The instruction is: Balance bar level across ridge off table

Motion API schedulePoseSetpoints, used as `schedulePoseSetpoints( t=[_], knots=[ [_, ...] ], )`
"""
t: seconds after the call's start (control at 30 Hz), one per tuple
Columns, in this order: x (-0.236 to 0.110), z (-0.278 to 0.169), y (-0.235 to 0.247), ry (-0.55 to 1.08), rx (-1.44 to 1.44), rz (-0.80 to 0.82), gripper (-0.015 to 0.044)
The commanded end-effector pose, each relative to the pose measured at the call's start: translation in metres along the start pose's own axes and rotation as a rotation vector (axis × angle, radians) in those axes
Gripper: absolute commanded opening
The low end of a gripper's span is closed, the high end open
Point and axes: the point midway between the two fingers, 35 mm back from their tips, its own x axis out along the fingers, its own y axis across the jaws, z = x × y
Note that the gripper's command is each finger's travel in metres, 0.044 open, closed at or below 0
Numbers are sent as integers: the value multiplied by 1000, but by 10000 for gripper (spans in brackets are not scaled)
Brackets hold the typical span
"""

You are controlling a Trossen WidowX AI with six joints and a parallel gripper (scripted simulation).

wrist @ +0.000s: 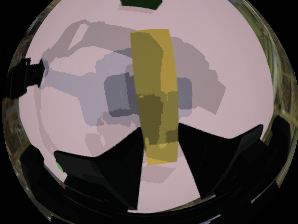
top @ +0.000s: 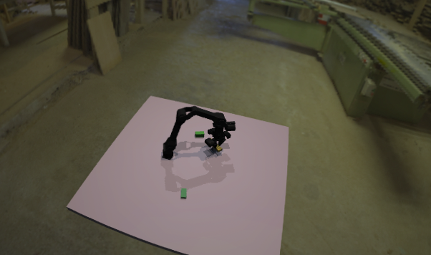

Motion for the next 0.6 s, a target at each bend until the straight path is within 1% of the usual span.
schedulePoseSetpoints(
  t=[0.0,0.57],
  knots=[
    [2,0,0,1,-3,3,0],
    [4,0,1,1,-3,3,0]
  ],
)
